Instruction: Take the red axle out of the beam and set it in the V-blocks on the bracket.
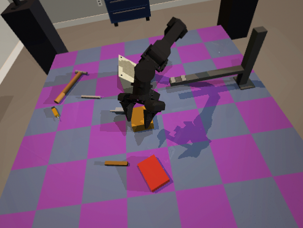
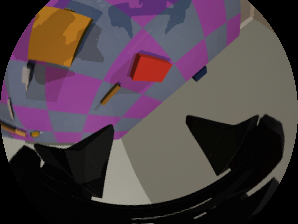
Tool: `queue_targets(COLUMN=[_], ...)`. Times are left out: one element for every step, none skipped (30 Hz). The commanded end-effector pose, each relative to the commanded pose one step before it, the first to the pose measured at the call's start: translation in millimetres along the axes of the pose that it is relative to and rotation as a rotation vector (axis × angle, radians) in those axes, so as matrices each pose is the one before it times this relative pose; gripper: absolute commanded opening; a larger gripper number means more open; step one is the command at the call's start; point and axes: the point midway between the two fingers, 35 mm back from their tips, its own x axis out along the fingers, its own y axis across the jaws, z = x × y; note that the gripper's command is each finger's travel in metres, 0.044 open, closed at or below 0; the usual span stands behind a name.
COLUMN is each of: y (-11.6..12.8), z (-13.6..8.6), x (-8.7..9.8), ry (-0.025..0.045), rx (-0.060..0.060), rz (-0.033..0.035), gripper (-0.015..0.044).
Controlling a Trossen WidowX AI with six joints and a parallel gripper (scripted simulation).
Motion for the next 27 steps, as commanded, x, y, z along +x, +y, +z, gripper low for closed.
queue_targets(y=[60.47,14.53,13.87,16.04,16.92,17.36,16.36,17.57,17.37,16.84,16.28,15.74,15.0,11.23,6.74,2.25,0.0,0.0,0.0,-0.12,-0.2,-0.21,-0.04,0.15,0.25,0.12,0.0], z=[-1.63,-1.99,-1.59,-1.83,-1.94,-2.06,-1.93,-2.02,-1.97,-1.87,-1.76,-1.62,-1.45,-1.1,-0.69,-0.25,0.0,0.0,0.0,-0.04,-0.06,-0.04,0.04,0.13,0.16,0.07,0.0], x=[10.02,2.45,2.87,3.39,3.68,3.84,3.83,4.22,4.3,4.3,4.27,4.22,4.11,3.16,1.95,0.66,0.0,0.0,0.0,1.97,4.14,6.82,7.07,7.52,5.63,1.98,0.0], ry=[-0.06345,-0.00982,-0.01859,-0.02285,-0.02586,-0.02758,-0.02917,-0.0339,-0.03647,-0.03852,-0.04054,-0.04267,-0.04422,-0.03568,-0.02258,-0.00774,0.0,0.0,0.0,0.0,-0.00002,-0.0001,-0.00019,-0.00031,-0.0003,-0.00012,0.0], rx=[0.147,0.039,0.0384,0.0455,0.0494,0.0528,0.0505,0.0558,0.0568,0.0567,0.0564,0.056,0.0548,0.0419,0.0256,0.0086,0.0,0.0,0.0,0.0,0.0,-0.0001,-0.0001,-0.0001,-0.0001,0.0,0.0], rz=[0.13561,0.0335,0.03189,0.03692,0.03906,0.04004,0.03822,0.04129,0.04117,0.04035,0.03949,0.03874,0.03755,0.02864,0.01745,0.00587,0.0,0.0,0.0,-0.00004,-0.00007,-0.0001,-0.00007,-0.00003,0.00001,0.00001,0.0], gripper=[0.044,0.044,0.044,0.044,0.044,0.044,0.044,0.044,0.044,0.044,0.044,0.044,0.044,0.044,0.044,0.044,0.044,0.044,0.044,0.044,0.044,0.044,0.044,0.044,0.044,0.044,0.044])
